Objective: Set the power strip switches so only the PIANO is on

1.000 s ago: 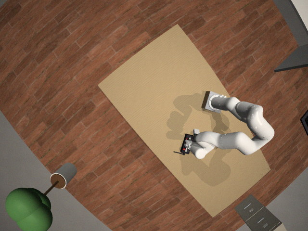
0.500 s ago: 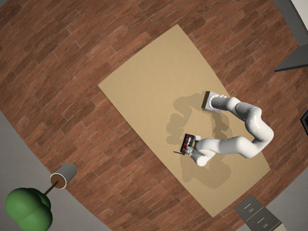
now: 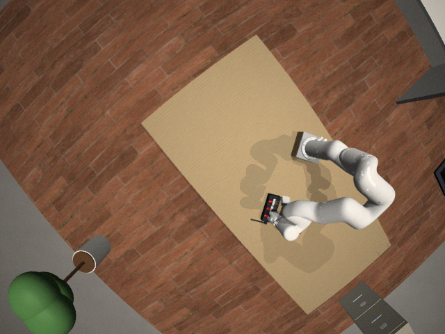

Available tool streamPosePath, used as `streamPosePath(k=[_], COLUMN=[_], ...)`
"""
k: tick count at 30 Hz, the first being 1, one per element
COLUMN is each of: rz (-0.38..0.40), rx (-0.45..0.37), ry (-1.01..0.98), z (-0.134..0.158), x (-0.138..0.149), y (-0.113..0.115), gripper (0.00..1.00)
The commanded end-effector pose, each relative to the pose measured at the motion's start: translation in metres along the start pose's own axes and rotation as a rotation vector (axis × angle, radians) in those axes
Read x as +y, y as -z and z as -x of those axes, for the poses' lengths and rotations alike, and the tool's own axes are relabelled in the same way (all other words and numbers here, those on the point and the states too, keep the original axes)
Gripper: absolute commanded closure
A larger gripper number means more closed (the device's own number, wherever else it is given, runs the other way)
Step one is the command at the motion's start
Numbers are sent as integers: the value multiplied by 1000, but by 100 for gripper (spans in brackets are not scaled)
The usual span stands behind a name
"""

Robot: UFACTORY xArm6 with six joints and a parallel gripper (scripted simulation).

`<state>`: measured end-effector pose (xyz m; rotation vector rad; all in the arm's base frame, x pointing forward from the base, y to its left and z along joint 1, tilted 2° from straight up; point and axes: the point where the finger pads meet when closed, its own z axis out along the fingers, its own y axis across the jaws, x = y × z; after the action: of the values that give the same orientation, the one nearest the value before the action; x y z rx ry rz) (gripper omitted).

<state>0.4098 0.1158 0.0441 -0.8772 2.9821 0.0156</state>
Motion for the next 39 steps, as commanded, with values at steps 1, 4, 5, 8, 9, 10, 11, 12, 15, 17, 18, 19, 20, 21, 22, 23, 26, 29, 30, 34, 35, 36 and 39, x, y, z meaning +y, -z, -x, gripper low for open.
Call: streamPosePath(k=[1,4,5,8,9,10,11,12,15,17,18,19,20,21,22,23,26,29,30,34,35,36,39], rz=[-1,-1,-1,-1,-1,-1,-1,-1,-1,-1,-1,-1,-1,-1,-1,-1,-1,-1,-1,-1,-1,-1,-1], rx=[-4,-4,-4,-4,-4,-4,-4,-4,-4,-4,-4,-4,-4,-4,-4,-4,-4,-4,-4,-4,-4,-4,-4], ry=[0,0,0,0,0,0,0,0,0,0,0,0,0,0,0,0,0,0,0,0,0,0,0], z=[1,1,1,1,1,1,1,1,1,1,1,1,1,1,1,1,1,2,2,2,2,2,2], x=[0,0,0,0,0,0,0,0,0,0,0,0,0,0,0,0,0,0,0,0,0,0,0], y=[1,1,1,1,1,1,1,1,1,1,1,1,1,1,1,1,0,-1,-1,-3,-3,-4,-7], gripper=[100,100,100,100,100,100,100,100,100,100,100,100,100,100,100,100,100,100,100,100,100,100,100])
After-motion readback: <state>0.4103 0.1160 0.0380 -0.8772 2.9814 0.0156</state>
